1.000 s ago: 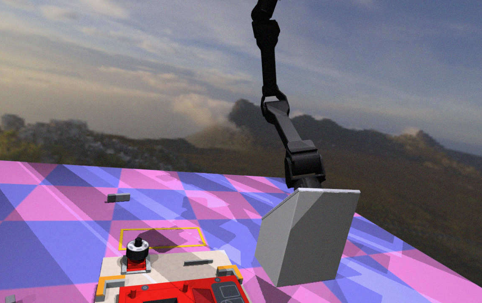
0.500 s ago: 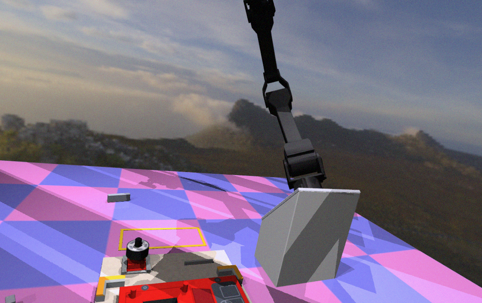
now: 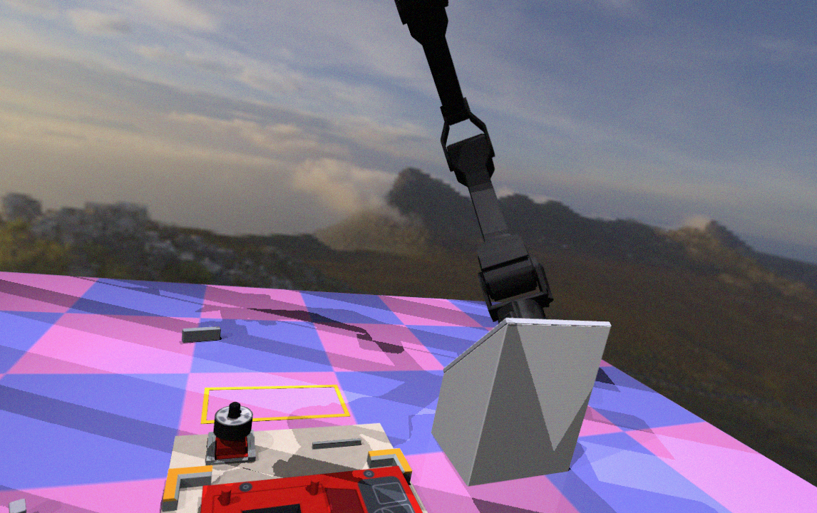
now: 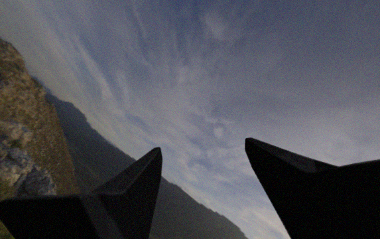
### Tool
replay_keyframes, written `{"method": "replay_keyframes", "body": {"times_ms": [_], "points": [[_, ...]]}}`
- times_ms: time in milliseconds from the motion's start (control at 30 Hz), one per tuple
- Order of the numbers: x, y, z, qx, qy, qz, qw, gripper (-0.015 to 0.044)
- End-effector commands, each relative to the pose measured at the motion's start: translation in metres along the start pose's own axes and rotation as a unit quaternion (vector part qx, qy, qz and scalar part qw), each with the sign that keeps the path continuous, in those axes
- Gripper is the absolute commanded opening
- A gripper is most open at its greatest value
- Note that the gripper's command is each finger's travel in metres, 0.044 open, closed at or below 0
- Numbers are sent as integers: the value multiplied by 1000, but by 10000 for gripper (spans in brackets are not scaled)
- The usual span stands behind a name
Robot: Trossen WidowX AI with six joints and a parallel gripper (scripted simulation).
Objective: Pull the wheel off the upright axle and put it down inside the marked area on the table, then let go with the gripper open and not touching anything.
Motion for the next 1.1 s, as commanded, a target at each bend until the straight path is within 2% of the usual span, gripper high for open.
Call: {"method": "replay_keyframes", "body": {"times_ms": [0, 233, 500, 800, 1067], "points": [[-15, -24, 27, -59, 45, 54, 996, 300], [-32, -73, 80, -177, 112, 173, 962, 300], [-34, -130, 143, -298, 159, 326, 883, 300], [-13, -190, 214, -396, 170, 501, 751, 300], [23, -236, 274, -439, 145, 650, 603, 300]]}}
Point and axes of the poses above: the point midway between the two fingers, 35 mm back from their tips, its own x axis back along the fingers, its own z axis across the jaws, y = z × x, the point moved 7 cm from there along x, back along the fingers, and after that the axes turned 8 degrees about -x, right-handed, at the moved point
